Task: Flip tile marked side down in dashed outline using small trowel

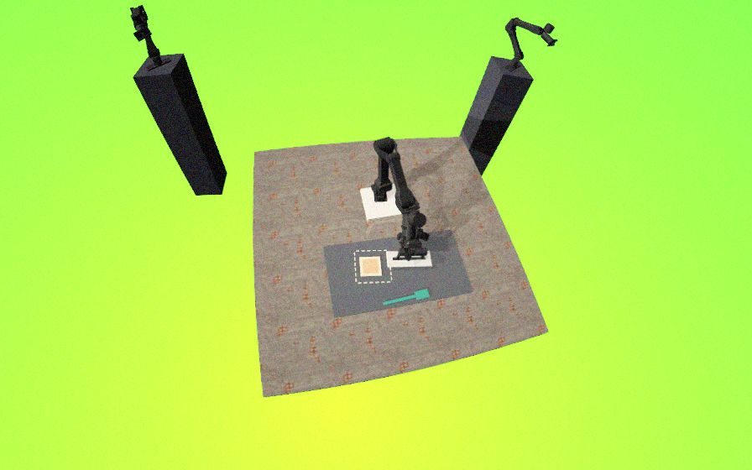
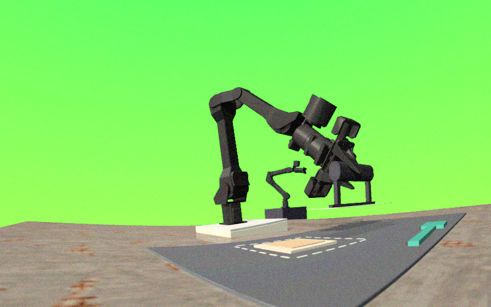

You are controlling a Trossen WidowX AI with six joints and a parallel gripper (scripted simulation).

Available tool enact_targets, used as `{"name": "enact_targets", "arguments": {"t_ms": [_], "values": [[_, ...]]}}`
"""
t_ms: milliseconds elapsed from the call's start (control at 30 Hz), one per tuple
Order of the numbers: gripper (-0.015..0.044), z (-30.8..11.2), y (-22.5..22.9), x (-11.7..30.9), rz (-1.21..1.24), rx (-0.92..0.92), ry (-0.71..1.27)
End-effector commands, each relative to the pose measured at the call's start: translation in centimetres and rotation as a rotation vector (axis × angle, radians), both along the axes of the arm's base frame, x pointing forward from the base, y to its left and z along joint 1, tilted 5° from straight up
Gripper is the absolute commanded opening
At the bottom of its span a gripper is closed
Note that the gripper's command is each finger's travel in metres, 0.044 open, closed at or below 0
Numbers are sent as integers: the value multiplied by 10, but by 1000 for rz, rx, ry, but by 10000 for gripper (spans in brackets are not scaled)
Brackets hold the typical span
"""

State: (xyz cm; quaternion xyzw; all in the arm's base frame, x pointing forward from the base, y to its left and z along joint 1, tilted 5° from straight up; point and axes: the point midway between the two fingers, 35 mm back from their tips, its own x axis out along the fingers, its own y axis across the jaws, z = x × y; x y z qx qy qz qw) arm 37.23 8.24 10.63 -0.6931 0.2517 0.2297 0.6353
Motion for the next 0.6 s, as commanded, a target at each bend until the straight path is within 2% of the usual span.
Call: {"name": "enact_targets", "arguments": {"t_ms": [0, 233, 567], "values": [[0, 15, 20, 5, -1, 11, -23], [0, 27, 49, 3, 0, 13, -26], [0, 28, 50, 2, 0, 13, -26]]}}
